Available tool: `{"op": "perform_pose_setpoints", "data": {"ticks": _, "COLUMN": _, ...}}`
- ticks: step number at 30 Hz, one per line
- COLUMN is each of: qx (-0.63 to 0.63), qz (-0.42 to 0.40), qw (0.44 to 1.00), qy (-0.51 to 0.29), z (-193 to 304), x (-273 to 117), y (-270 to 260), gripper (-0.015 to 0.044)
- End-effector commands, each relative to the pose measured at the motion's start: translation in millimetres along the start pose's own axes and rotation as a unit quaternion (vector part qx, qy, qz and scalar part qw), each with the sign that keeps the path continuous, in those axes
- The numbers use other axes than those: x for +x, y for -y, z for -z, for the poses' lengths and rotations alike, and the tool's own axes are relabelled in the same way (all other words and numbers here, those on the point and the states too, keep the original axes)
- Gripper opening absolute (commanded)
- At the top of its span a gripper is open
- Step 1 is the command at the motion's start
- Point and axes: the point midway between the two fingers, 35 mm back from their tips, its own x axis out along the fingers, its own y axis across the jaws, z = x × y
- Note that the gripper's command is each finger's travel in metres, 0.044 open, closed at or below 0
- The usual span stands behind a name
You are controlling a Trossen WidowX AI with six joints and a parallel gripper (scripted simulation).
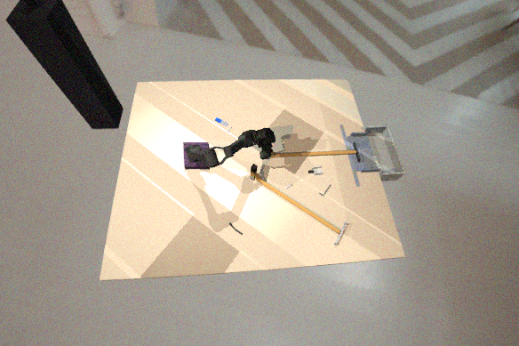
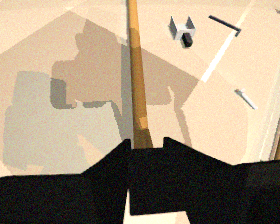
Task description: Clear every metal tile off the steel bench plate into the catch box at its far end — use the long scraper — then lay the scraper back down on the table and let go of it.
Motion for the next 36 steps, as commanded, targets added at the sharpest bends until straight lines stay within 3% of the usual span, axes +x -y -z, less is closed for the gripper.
{"op": "perform_pose_setpoints", "data": {"ticks": 1, "qx": -0.001, "qz": -0.003, "qw": 1.0, "qy": 0.003, "z": -5, "x": 2, "y": -1, "gripper": 0.0}}
{"op": "perform_pose_setpoints", "data": {"ticks": 36, "qx": 0.0, "qz": -0.002, "qw": 1.0, "qy": 0.004, "z": -40, "x": 26, "y": -3, "gripper": 0.0}}
